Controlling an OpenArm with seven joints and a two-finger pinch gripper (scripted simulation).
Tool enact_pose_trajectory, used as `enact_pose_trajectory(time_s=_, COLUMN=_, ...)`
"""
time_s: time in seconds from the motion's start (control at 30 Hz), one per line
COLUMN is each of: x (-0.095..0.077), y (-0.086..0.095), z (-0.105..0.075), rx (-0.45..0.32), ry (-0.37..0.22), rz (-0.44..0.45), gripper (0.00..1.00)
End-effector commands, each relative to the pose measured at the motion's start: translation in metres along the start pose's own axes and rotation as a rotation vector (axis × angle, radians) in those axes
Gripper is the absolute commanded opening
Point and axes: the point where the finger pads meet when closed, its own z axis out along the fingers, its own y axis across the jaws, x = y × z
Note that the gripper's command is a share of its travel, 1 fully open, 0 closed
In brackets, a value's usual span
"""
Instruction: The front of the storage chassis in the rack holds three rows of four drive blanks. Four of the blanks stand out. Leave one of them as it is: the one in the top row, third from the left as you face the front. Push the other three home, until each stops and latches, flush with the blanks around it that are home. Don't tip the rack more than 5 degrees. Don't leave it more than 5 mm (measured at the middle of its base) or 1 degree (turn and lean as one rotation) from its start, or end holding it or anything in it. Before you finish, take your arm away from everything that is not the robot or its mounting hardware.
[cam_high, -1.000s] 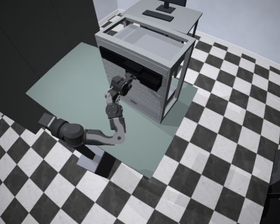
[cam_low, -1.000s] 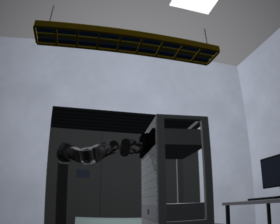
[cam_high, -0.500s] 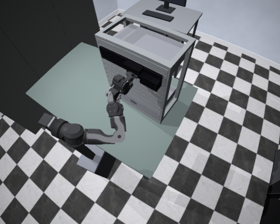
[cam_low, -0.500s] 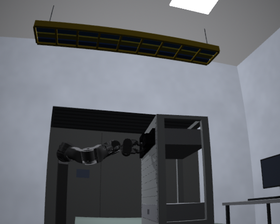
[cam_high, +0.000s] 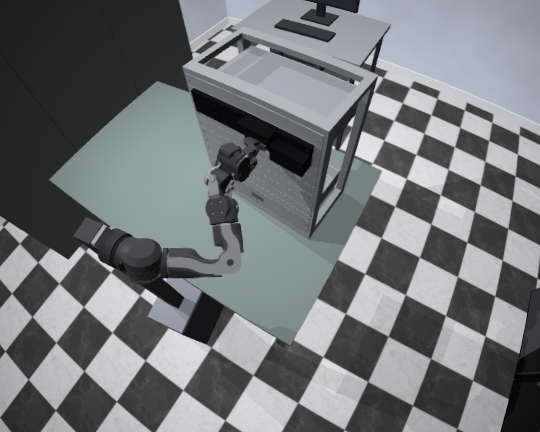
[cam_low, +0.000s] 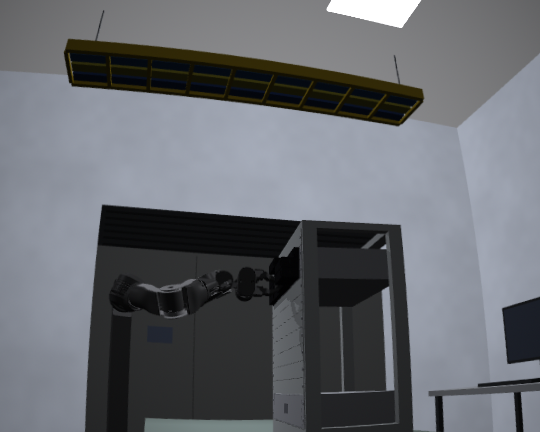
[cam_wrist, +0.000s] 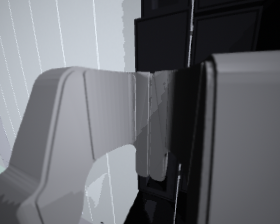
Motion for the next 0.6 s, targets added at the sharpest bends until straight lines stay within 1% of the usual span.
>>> enact_pose_trajectory(time_s=0.0, x=0.0035, y=0.0062, z=-0.0003, rx=-0.023, ry=0.015, rz=-0.006, gripper=0.00)
enact_pose_trajectory(time_s=0.57, x=0.0044, y=0.0077, z=0.0027, rx=-0.023, ry=0.015, rz=-0.006, gripper=0.00)
